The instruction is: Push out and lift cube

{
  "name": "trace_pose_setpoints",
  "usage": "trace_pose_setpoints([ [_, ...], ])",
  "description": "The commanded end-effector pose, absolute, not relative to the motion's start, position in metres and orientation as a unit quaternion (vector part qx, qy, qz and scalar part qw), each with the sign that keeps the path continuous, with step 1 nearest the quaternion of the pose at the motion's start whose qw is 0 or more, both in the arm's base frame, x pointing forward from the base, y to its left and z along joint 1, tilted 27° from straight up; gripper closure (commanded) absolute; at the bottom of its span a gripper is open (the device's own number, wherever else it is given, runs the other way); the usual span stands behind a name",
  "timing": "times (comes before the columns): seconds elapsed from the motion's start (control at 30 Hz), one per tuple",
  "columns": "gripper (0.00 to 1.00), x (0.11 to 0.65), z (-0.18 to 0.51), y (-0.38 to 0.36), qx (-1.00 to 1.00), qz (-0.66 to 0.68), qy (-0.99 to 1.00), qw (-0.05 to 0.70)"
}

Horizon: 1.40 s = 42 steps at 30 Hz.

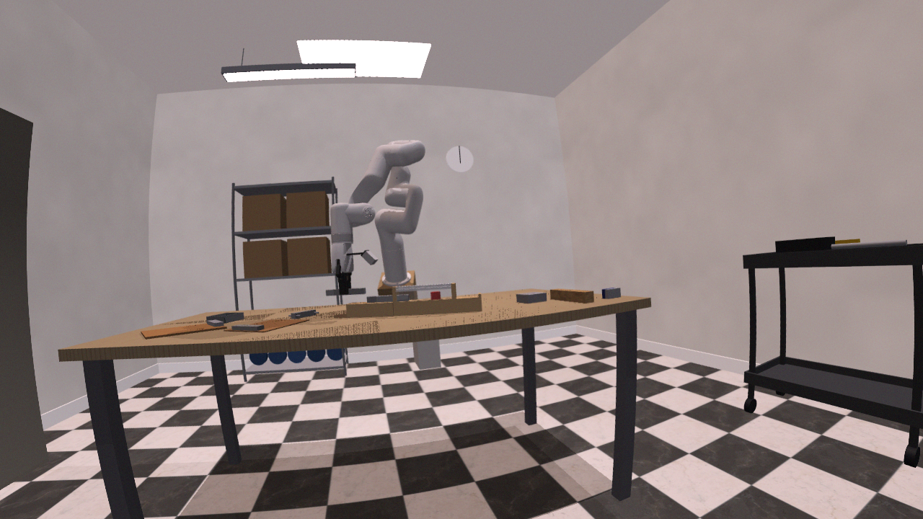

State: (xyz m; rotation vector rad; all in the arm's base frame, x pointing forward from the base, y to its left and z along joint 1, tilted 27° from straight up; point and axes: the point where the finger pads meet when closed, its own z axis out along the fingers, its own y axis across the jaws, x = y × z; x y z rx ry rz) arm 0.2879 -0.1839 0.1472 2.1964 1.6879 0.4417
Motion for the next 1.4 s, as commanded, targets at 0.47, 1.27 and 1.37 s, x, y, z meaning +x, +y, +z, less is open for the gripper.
trace_pose_setpoints([
  [0.47, 1.0, 0.303, 0.125, -0.188, 0.771, 0.158, 0.593, 0.171],
  [1.27, 1.0, 0.304, 0.125, -0.186, 0.771, 0.158, 0.593, 0.171],
  [1.37, 1.0, 0.304, 0.125, -0.186, 0.771, 0.158, 0.593, 0.171],
])
